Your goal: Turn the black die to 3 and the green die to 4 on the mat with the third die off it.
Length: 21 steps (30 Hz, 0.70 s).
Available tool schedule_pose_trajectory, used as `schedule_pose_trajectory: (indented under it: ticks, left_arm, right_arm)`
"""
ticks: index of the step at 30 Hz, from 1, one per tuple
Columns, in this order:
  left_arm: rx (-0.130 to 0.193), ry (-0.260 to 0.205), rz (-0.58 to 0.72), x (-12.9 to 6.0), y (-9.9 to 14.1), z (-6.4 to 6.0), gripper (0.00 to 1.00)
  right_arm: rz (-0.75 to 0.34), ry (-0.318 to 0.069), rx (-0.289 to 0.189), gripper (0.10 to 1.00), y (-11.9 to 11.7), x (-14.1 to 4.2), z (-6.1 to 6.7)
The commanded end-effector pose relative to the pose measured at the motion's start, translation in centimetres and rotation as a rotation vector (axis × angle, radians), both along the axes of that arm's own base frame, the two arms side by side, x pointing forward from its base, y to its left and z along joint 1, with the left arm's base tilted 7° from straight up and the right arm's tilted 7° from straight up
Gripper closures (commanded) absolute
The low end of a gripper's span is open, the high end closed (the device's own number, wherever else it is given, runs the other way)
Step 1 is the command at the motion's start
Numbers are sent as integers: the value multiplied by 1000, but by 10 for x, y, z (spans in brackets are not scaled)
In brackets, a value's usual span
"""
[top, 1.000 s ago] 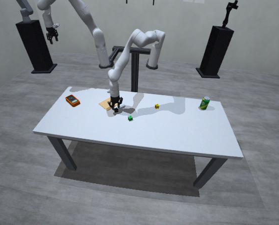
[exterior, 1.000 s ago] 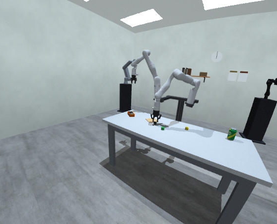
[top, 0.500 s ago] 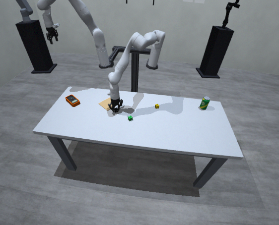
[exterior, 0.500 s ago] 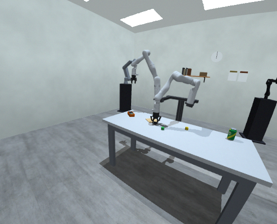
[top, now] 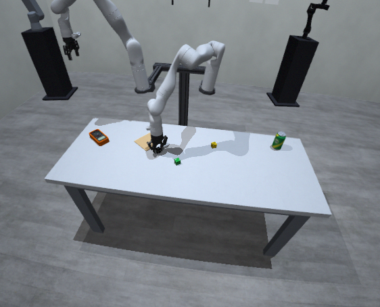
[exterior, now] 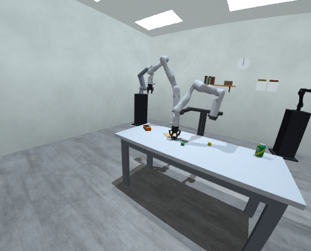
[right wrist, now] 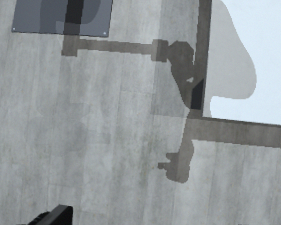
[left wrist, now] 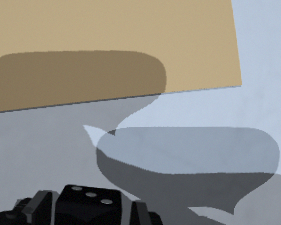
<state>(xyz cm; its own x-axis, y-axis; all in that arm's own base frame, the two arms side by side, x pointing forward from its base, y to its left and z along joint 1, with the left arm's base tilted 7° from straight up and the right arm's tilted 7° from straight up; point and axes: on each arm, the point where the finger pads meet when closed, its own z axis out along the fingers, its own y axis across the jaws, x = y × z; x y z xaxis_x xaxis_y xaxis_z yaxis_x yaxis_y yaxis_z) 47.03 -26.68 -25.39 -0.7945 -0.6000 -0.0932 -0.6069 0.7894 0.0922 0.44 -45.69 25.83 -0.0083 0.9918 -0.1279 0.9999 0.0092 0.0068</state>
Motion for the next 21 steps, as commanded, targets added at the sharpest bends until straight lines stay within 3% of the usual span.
schedule_pose_trajectory:
  ticks: [1, 8, 9, 21]
  left_arm:
    - [-1, -2, 0, 1, -1, 1, 485]
    - [-1, -2, 0, 1, -1, 1, 485]
    - [-1, -2, 0, 1, -1, 1, 665]
    - [-1, -2, 0, 1, -1, 1, 665]
  right_arm:
    - [0, 0, -2, 99, 0, 0, 1]
    - [0, 0, -2, 99, 0, 0, 1]
    - [0, 0, -2, 99, 0, 0, 1]
    - [0, 0, -2, 99, 0, 0, 1]
